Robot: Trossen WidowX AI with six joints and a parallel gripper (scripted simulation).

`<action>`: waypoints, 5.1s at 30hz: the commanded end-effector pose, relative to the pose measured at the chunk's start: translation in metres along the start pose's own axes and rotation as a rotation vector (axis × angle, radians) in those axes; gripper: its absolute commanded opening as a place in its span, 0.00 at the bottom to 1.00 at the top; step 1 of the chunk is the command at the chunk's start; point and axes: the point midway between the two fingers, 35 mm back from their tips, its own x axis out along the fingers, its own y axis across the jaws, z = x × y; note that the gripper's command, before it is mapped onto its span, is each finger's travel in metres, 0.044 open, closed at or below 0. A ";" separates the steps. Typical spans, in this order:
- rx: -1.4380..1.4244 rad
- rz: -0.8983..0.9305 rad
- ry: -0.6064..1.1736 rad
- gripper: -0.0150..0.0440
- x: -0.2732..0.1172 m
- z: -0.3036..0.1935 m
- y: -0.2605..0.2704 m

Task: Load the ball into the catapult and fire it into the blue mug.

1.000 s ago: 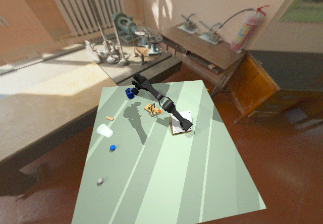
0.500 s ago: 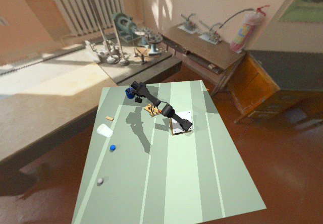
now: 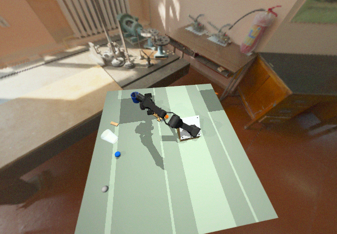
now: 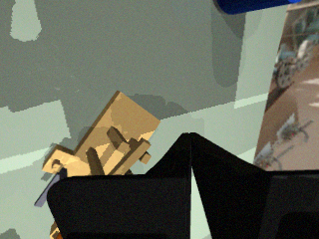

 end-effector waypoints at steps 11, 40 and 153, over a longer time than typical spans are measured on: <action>-0.412 0.063 0.232 0.25 -0.013 -0.037 0.062; -0.902 0.211 0.483 0.25 -0.035 -0.089 0.123; -0.025 0.031 -0.009 1.00 -0.010 0.028 0.029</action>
